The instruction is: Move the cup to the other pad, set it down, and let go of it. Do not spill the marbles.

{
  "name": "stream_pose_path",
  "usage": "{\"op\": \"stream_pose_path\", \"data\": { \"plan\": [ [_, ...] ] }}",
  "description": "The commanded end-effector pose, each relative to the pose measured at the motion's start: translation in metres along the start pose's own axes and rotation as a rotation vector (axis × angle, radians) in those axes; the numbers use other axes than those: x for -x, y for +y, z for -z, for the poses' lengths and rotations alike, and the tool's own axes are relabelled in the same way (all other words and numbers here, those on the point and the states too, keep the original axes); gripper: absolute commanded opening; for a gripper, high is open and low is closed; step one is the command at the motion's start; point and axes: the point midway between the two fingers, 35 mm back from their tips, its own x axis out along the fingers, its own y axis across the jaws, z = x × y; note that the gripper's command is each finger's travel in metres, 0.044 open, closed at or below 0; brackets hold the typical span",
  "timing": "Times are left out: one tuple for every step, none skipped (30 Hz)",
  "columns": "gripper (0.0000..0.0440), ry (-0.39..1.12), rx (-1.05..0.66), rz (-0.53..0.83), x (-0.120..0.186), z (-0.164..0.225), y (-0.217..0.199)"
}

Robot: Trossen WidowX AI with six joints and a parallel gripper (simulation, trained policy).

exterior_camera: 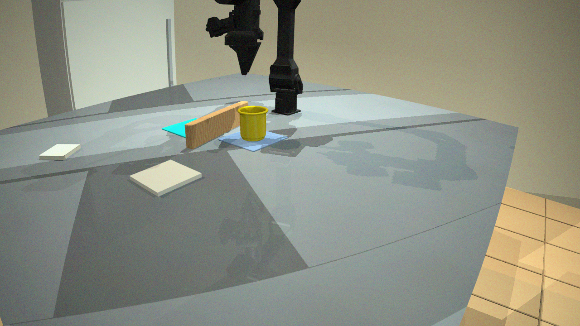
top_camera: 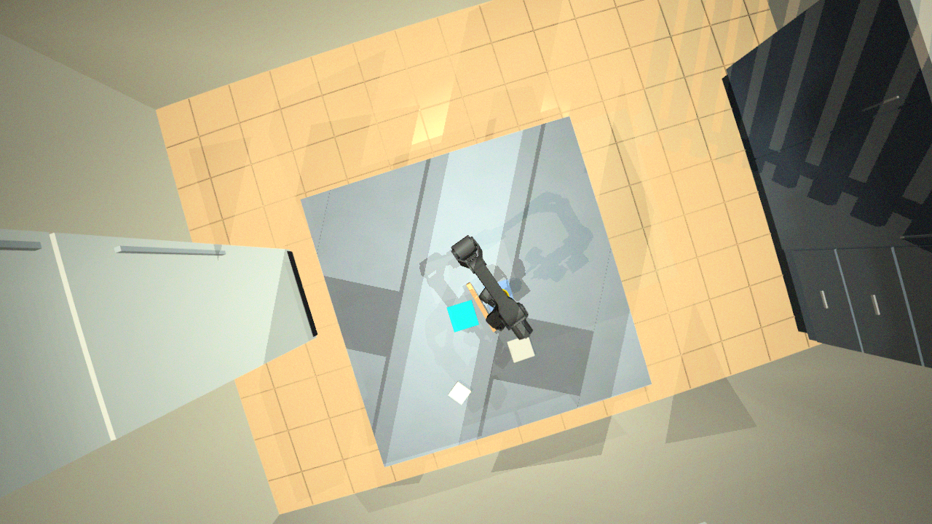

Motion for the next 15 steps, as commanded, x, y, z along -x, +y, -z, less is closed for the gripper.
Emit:
{"op": "stream_pose_path", "data": {
  "plan": [
    [0.0168, 0.001, -0.020, 0.045, -0.010, 0.001, -0.005],
    [0.0168, 0.002, -0.024, 0.053, -0.012, 0.001, -0.005],
    [0.0169, 0.002, -0.028, 0.062, -0.015, 0.002, -0.006],
    [0.0169, 0.003, -0.032, 0.070, -0.017, 0.002, -0.007],
    [0.0170, 0.004, -0.036, 0.078, -0.019, 0.002, -0.007],
    [0.0170, 0.004, -0.039, 0.085, -0.022, 0.003, -0.008],
    [0.0171, 0.004, -0.043, 0.093, -0.024, 0.003, -0.008],
    [0.0171, 0.005, -0.046, 0.100, -0.027, 0.004, -0.009],
    [0.0172, 0.005, -0.049, 0.107, -0.029, 0.004, -0.009],
    [0.0172, 0.005, -0.052, 0.114, -0.032, 0.005, -0.010],
    [0.0173, 0.005, -0.055, 0.121, -0.034, 0.005, -0.010],
    [0.0174, 0.005, -0.057, 0.128, -0.037, 0.005, -0.011],
    [0.0174, 0.005, -0.060, 0.134, -0.039, 0.006, -0.011],
    [0.0175, 0.005, -0.062, 0.140, -0.042, 0.006, -0.012],
    [0.0176, 0.005, -0.064, 0.146, -0.044, 0.007, -0.012]
  ]
}}
